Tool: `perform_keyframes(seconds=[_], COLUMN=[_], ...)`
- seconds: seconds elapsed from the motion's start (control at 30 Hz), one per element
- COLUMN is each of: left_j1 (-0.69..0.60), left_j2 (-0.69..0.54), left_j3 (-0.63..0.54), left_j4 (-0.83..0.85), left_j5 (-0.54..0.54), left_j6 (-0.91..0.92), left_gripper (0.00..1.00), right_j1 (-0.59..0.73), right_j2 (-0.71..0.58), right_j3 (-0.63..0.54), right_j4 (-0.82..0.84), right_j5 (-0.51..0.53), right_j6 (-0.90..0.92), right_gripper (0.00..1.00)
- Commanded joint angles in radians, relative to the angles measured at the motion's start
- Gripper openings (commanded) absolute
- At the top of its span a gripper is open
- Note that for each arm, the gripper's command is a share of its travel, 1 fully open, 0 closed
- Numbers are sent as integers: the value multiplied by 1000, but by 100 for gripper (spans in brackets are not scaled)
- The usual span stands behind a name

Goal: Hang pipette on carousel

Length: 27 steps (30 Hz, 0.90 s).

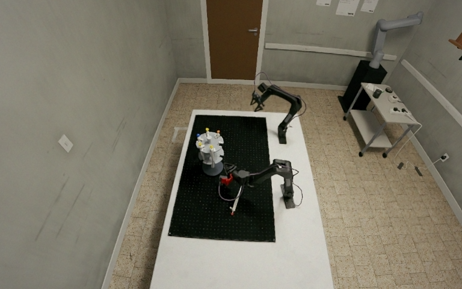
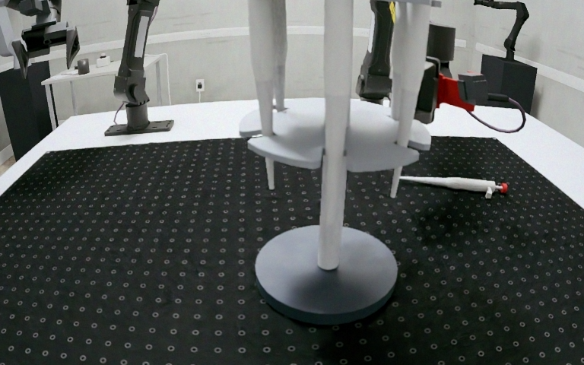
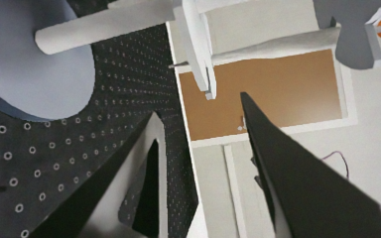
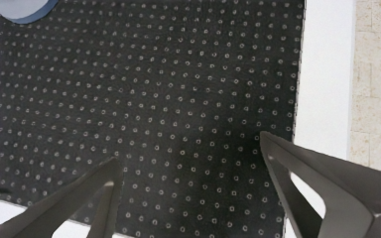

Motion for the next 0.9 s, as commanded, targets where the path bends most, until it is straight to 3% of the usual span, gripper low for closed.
perform_keyframes(seconds=[0.0, 0.87], left_j1=[-14, -82], left_j2=[11, 101], left_j3=[45, 174], left_j4=[0, -41], left_j5=[-18, -87], left_j6=[7, 7], left_gripper=[49, 49], right_j1=[-9, -9], right_j2=[6, 6], right_j3=[20, 20], right_j4=[8, 8], right_j5=[-16, -16], right_j6=[-6, -6], right_gripper=[100, 100])
